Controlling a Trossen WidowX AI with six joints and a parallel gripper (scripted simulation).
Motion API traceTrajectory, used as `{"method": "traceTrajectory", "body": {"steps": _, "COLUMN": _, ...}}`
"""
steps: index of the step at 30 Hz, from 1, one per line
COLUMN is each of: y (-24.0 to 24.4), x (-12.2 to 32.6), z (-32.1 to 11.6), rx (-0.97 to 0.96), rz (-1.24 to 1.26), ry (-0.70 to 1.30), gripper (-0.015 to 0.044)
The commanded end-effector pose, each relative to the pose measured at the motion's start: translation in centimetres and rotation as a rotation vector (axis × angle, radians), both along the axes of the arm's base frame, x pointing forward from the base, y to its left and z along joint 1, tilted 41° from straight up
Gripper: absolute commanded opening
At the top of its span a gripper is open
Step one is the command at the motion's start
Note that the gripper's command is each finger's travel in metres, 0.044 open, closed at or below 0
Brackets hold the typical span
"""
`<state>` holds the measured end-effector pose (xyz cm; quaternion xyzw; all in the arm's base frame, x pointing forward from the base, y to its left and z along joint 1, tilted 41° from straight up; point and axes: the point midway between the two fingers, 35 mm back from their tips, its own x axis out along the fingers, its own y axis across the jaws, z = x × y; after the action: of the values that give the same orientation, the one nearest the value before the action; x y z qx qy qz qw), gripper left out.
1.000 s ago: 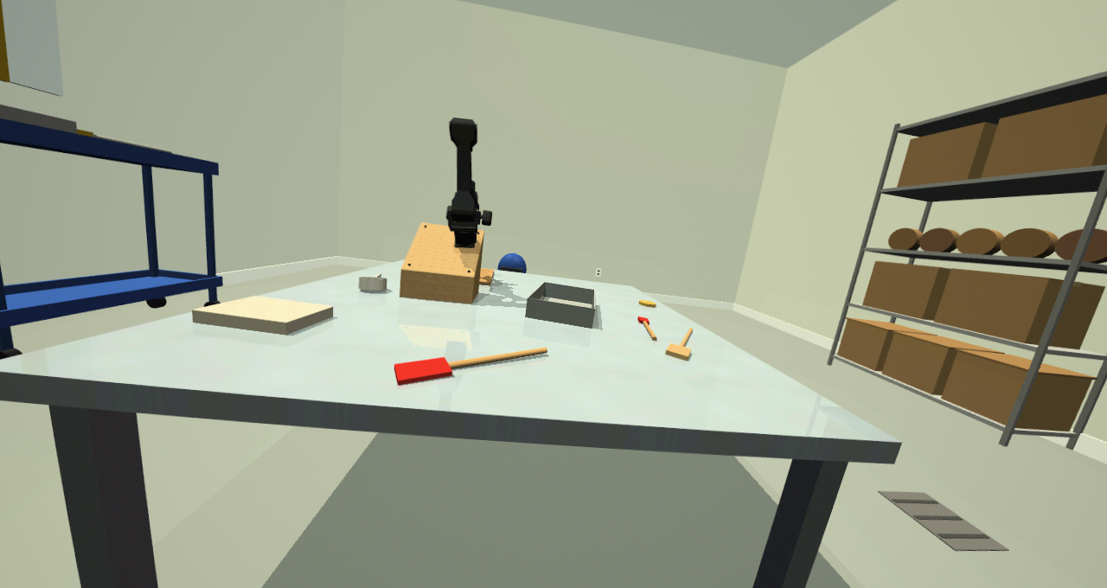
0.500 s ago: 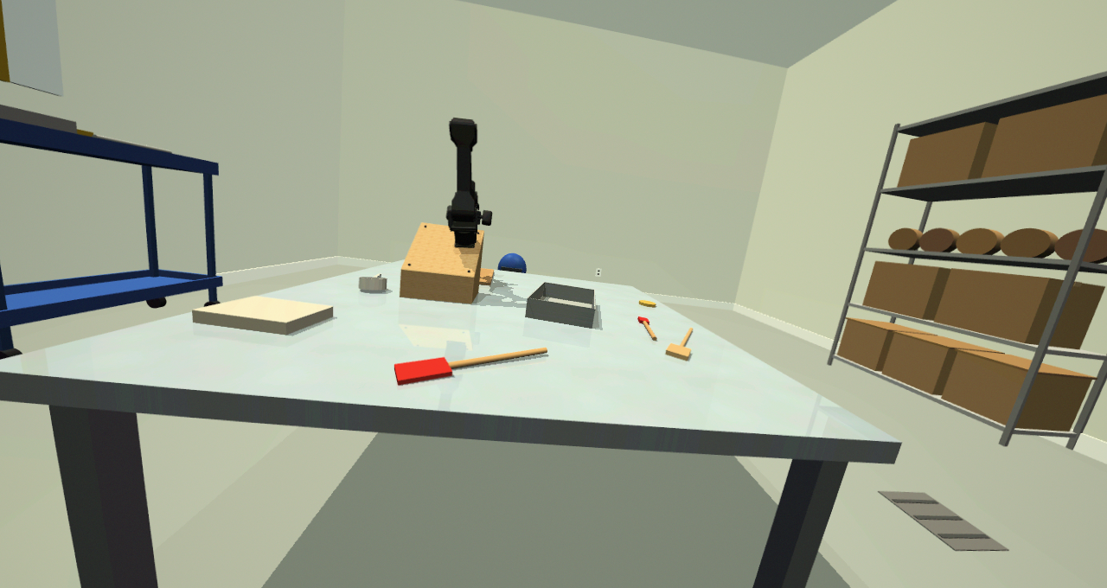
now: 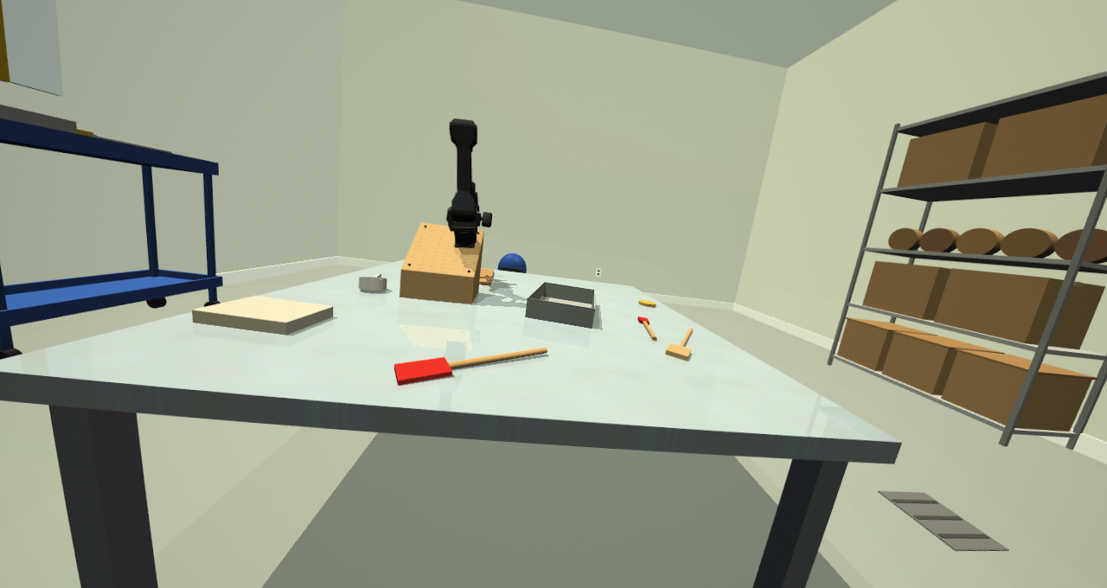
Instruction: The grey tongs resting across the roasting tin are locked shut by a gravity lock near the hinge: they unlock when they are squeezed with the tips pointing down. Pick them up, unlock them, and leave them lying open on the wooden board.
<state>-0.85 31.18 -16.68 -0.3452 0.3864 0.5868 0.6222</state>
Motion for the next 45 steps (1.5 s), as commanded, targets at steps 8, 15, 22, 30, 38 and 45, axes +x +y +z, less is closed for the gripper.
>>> {"method": "traceTrajectory", "body": {"steps": 8, "y": 1.0, "x": -0.1, "z": -2.5, "rx": -0.129, "rz": 0.008, "ry": 0.003, "gripper": -0.0150}}
{"method": "traceTrajectory", "body": {"steps": 15, "y": 1.2, "x": -0.1, "z": -4.0, "rx": -0.227, "rz": 0.013, "ry": 0.006, "gripper": -0.0150}}
{"method": "traceTrajectory", "body": {"steps": 22, "y": 1.2, "x": -0.1, "z": -5.2, "rx": -0.323, "rz": 0.018, "ry": 0.010, "gripper": -0.0150}}
{"method": "traceTrajectory", "body": {"steps": 30, "y": 1.1, "x": -0.1, "z": -6.4, "rx": -0.434, "rz": 0.020, "ry": 0.017, "gripper": -0.0150}}
{"method": "traceTrajectory", "body": {"steps": 38, "y": 1.0, "x": -0.2, "z": -7.2, "rx": -0.544, "rz": 0.024, "ry": 0.024, "gripper": -0.0150}}
{"method": "traceTrajectory", "body": {"steps": 45, "y": 0.7, "x": -0.2, "z": -7.6, "rx": -0.641, "rz": 0.026, "ry": 0.032, "gripper": -0.0150}}
